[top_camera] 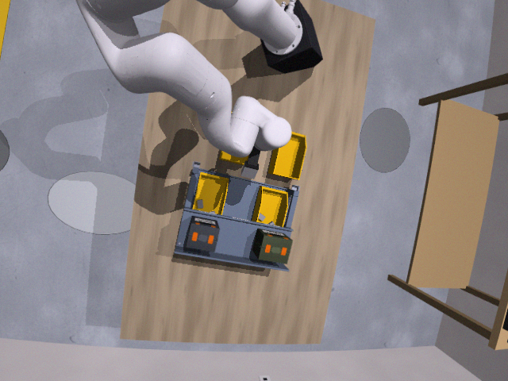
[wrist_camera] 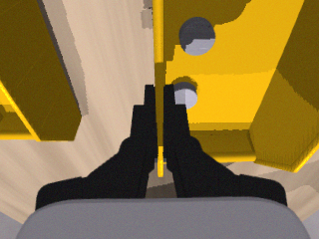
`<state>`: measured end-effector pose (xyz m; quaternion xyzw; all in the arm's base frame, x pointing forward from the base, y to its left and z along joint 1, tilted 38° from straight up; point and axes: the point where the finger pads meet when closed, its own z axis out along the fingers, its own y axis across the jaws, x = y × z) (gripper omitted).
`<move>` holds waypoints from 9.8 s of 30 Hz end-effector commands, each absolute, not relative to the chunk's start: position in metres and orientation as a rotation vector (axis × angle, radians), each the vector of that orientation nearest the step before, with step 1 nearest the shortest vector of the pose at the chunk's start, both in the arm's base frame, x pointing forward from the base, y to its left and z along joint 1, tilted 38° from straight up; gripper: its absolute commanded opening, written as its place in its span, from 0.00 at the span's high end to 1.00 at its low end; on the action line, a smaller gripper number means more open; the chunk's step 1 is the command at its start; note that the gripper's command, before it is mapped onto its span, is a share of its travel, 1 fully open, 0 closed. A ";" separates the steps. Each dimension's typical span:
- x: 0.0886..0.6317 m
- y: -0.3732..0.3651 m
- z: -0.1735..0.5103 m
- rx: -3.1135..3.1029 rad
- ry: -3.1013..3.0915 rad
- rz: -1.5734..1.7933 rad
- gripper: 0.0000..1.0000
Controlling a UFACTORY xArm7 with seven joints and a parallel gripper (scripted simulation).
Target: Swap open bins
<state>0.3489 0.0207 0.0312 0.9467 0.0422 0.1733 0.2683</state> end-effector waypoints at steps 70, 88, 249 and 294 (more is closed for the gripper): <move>0.387 0.077 0.014 2.570 0.070 0.314 1.00; 0.387 0.077 0.014 2.570 0.070 0.314 1.00; 0.476 0.094 0.043 2.570 0.070 0.314 1.00; 0.480 0.089 0.036 2.570 0.070 0.315 1.00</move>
